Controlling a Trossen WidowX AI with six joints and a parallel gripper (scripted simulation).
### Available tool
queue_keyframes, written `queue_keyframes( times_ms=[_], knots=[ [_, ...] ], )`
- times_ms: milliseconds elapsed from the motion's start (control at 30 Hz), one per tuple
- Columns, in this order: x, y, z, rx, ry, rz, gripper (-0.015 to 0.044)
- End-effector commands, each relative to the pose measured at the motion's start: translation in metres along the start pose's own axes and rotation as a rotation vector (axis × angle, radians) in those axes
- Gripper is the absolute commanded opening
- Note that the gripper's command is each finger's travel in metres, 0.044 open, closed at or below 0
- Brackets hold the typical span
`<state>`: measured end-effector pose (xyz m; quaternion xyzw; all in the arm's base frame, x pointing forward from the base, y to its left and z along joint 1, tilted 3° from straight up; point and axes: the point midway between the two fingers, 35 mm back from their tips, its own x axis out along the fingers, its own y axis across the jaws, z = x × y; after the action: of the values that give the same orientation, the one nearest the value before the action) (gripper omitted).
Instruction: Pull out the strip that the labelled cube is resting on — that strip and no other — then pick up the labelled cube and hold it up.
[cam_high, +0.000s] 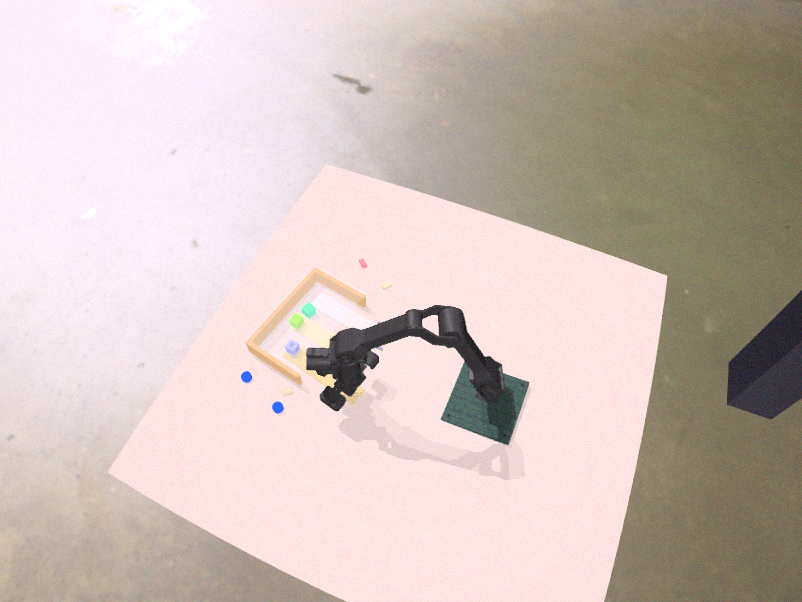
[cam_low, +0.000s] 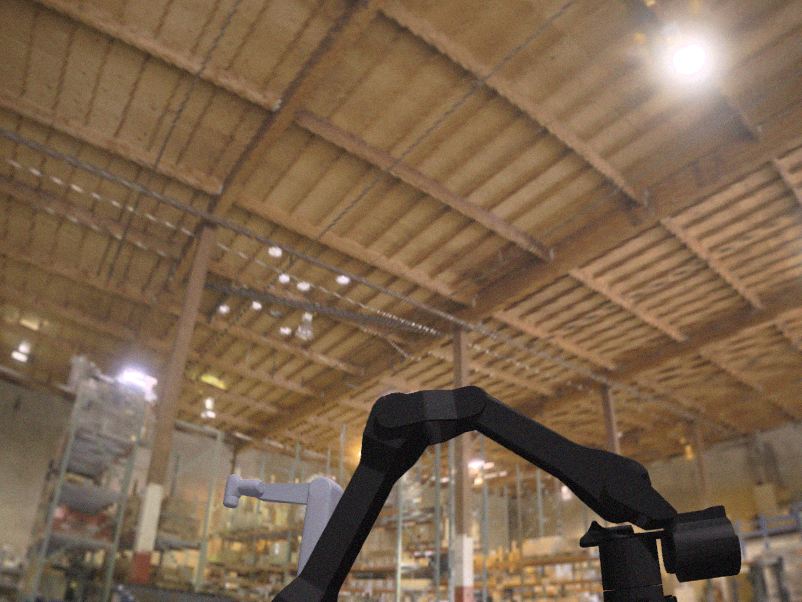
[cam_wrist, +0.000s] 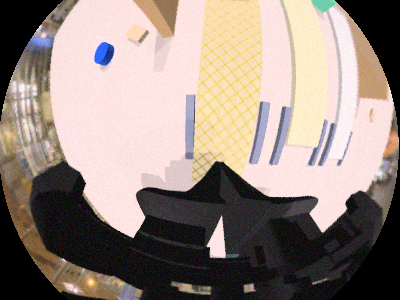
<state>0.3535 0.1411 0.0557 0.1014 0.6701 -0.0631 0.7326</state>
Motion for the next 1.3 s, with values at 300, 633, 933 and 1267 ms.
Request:
queue_keyframes(
  times_ms=[300,633,933,1267],
  knots=[
    [0.006,-0.002,-0.027,0.002,0.022,-0.010,0.0000],
    [0.006,-0.002,-0.042,0.002,0.023,-0.010,0.0000],
    [0.006,-0.003,-0.055,0.002,0.024,-0.010,0.0000],
    [0.005,-0.003,-0.070,0.002,0.025,-0.010,0.0000]
  ],
)
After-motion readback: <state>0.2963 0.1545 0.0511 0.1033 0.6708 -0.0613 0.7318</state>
